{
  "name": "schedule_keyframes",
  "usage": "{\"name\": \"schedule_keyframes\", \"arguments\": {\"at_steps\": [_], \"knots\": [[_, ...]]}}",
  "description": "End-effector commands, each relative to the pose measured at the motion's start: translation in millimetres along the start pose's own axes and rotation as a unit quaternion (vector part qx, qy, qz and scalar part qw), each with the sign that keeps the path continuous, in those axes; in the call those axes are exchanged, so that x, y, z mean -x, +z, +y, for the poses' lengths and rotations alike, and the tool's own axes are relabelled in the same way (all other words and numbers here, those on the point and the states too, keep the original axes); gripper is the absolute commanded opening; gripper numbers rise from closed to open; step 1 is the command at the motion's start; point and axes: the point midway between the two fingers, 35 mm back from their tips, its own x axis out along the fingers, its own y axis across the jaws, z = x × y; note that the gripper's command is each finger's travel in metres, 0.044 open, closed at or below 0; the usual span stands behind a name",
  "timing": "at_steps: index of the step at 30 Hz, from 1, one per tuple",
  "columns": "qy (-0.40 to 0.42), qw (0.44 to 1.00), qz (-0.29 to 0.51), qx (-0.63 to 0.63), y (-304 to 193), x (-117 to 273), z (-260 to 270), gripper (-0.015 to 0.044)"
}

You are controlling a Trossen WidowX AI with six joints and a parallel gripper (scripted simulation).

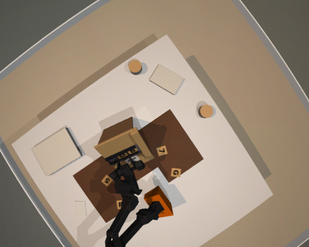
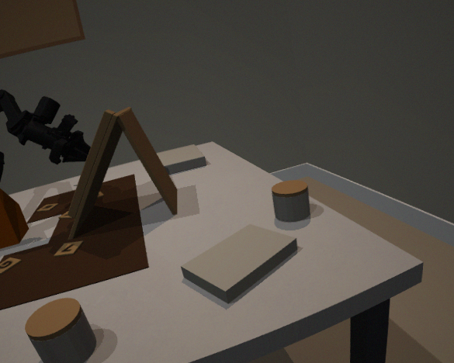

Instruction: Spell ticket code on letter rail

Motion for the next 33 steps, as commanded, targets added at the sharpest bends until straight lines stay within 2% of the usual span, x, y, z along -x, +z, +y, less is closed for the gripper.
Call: {"name": "schedule_keyframes", "arguments": {"at_steps": [1, 33], "knots": [[0.001, 1.0, -0.001, 0.003, 0, 3, 0, 0.0295], [0.001, 1.0, -0.001, 0.003, 0, 18, -2, 0.0295]]}}
